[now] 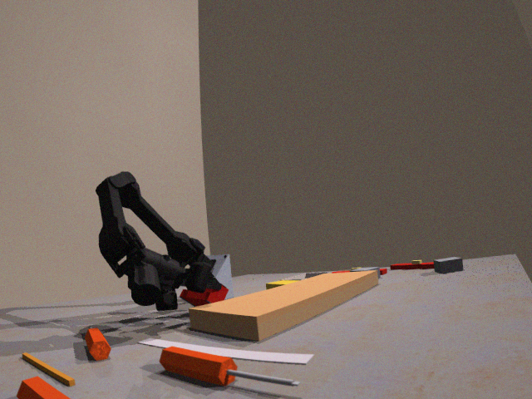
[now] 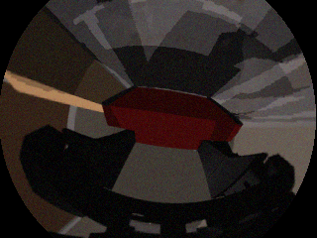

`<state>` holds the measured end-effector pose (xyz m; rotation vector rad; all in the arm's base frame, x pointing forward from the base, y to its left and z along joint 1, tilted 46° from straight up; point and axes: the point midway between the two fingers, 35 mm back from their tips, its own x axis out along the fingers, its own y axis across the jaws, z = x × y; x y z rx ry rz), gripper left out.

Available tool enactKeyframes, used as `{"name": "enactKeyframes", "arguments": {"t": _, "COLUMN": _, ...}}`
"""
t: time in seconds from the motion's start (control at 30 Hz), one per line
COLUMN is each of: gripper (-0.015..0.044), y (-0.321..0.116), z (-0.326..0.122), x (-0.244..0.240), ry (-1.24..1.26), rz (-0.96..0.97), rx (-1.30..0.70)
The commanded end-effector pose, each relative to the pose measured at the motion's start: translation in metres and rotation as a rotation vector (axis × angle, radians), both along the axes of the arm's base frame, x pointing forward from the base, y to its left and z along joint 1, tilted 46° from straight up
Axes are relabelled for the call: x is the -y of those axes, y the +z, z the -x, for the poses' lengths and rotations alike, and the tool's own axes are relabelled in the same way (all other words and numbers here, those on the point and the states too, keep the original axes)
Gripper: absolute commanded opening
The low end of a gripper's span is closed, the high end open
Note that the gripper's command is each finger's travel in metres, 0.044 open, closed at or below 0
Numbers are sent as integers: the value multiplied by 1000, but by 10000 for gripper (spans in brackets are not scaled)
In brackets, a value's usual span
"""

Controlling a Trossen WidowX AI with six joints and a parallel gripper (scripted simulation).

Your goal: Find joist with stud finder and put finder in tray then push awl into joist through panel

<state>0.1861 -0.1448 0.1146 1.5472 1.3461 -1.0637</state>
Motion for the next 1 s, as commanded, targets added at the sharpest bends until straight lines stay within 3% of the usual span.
{"name": "enactKeyframes", "arguments": {"t": 0.0, "gripper": 380, "y": 0, "z": 1, "x": 4, "ry": -3, "rz": 14, "rx": -3}}
{"name": "enactKeyframes", "arguments": {"t": 0.67, "gripper": 380, "y": 1, "z": 0, "x": 1, "ry": 2, "rz": -2, "rx": -1}}
{"name": "enactKeyframes", "arguments": {"t": 0.77, "gripper": 440, "y": 1, "z": 0, "x": 1, "ry": 3, "rz": -2, "rx": -1}}
{"name": "enactKeyframes", "arguments": {"t": 0.97, "gripper": 440, "y": 1, "z": 0, "x": 1, "ry": 3, "rz": -2, "rx": -1}}
